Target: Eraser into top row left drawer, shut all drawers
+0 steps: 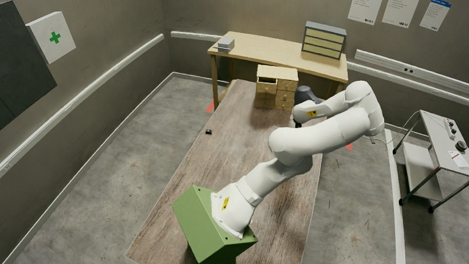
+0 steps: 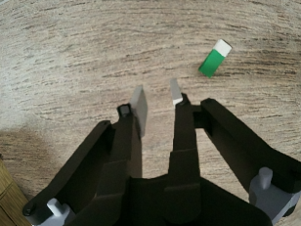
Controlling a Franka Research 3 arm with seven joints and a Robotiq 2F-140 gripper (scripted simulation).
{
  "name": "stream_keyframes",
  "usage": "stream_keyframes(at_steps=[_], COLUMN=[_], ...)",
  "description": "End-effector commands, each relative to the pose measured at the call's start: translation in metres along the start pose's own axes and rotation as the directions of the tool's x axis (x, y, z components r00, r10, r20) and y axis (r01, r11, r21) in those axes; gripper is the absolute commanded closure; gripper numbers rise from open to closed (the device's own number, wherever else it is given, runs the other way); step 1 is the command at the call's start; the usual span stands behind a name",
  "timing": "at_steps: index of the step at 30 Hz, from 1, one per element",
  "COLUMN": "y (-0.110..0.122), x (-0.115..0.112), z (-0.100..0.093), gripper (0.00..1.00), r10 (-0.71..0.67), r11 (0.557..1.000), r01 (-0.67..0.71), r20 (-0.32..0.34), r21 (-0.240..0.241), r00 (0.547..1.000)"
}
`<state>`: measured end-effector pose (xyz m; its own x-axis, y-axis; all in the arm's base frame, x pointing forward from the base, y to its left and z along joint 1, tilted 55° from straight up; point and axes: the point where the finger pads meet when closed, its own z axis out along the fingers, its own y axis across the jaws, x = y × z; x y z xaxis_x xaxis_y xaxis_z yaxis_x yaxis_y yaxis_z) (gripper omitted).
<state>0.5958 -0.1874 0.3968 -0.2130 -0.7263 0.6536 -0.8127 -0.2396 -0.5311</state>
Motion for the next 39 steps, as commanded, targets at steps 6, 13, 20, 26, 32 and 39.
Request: stream_keyframes(at_steps=[6, 13, 20, 26, 32, 39], y=[0.014, 0.024, 0.037, 0.047, 0.054, 0.064], x=[0.006, 0.009, 0.011, 0.013, 0.013, 0.014], z=[0.011, 0.016, 0.023, 0.028, 0.030, 0.034], gripper=[0.72, 0.72, 0.72, 0.72, 0.72, 0.72], r10=[0.214, 0.280, 0.366, 0.432, 0.472, 0.533], r11=[0.977, 0.960, 0.930, 0.902, 0.882, 0.846], r01=[-0.214, -0.281, -0.366, -0.432, -0.472, -0.534], r20=[0.006, 0.013, 0.022, 0.030, 0.035, 0.043], r21=[0.018, 0.016, 0.011, 0.007, 0.003, -0.003], r00=[0.977, 0.960, 0.930, 0.901, 0.881, 0.845])
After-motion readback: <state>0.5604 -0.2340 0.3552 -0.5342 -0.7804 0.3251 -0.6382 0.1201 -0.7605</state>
